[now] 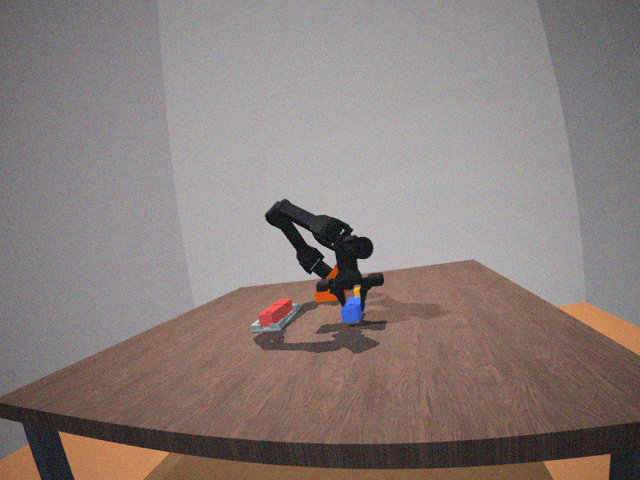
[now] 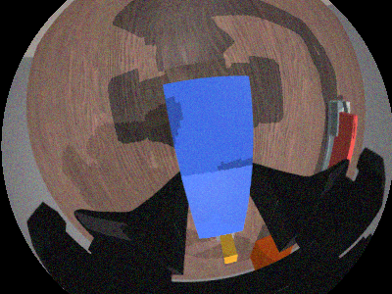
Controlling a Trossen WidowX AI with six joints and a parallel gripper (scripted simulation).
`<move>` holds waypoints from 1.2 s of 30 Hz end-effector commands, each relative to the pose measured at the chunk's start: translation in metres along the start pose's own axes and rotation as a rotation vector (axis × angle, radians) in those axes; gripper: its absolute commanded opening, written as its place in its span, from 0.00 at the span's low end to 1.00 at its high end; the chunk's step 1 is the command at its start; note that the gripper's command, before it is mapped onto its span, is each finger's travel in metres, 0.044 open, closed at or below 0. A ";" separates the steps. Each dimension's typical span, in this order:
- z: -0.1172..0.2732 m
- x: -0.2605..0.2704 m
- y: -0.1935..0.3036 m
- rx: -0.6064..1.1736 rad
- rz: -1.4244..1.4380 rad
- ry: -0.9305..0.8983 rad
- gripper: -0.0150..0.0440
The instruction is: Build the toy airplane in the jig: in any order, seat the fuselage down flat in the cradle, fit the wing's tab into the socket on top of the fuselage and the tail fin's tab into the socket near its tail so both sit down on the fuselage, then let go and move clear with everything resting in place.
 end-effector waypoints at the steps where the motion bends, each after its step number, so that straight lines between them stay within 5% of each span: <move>1: 0.001 0.000 0.000 -0.008 0.005 0.003 0.39; 4: 0.010 0.002 0.000 -0.034 -0.002 -0.002 0.25; 36: 0.104 0.004 -0.003 -0.013 0.008 -0.006 0.25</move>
Point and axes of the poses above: the point midway between the two fingers, 35 mm back from their tips, its own z axis back along the fingers, its own x axis across the jaws, y = z × x, the point moved 5 cm from there along z, back along the fingers, and after that the axes turned 9 degrees about z, right-handed, at the moved point
